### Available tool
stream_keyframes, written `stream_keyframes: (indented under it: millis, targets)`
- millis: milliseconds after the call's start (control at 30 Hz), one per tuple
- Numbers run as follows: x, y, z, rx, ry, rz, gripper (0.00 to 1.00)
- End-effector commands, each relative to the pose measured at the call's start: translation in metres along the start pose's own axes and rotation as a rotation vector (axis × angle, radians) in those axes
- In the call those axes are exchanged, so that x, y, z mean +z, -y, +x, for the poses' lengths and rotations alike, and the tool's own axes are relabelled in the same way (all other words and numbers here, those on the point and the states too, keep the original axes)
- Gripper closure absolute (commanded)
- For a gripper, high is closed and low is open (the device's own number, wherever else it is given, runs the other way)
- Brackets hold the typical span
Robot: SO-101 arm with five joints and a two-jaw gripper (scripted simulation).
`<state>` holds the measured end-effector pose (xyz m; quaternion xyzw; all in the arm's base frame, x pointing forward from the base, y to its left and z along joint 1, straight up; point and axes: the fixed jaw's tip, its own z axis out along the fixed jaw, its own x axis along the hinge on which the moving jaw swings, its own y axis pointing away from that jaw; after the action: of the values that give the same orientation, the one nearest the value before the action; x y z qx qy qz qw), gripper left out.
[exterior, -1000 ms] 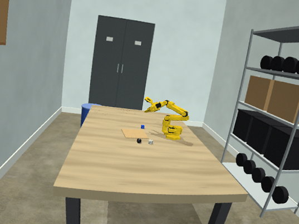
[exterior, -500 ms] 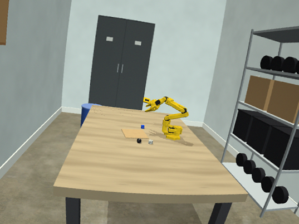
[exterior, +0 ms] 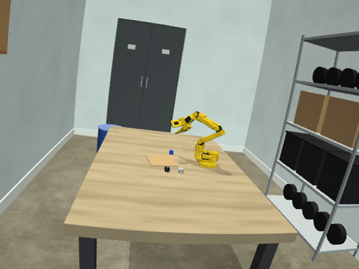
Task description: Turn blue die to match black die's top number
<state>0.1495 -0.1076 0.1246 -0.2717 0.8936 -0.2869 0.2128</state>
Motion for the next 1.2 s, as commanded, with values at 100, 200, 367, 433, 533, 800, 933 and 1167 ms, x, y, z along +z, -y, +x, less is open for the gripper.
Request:
stream_keyframes:
  millis: [100, 200, 367, 433, 533, 800, 933, 1167]
  targets:
    - [-0.0088, 0.0141, -0.0015, -0.196, -0.001, 0.021, 0.72]
    - [-0.0091, 0.0151, -0.0003, -0.306, -0.009, -0.006, 0.72]
    - [-0.0095, 0.0167, 0.0014, -0.476, -0.015, -0.049, 0.72]
    - [-0.0096, 0.0173, 0.0020, -0.538, -0.015, -0.065, 0.72]
    - [-0.0096, 0.0182, 0.0028, -0.623, -0.014, -0.087, 0.72]
    - [-0.0096, 0.0197, 0.0041, -0.764, -0.008, -0.125, 0.72]
    - [-0.0096, 0.0204, 0.0047, -0.834, -0.003, -0.143, 0.72]
    - [-0.0095, 0.0211, 0.0052, -0.896, 0.003, -0.160, 0.72]
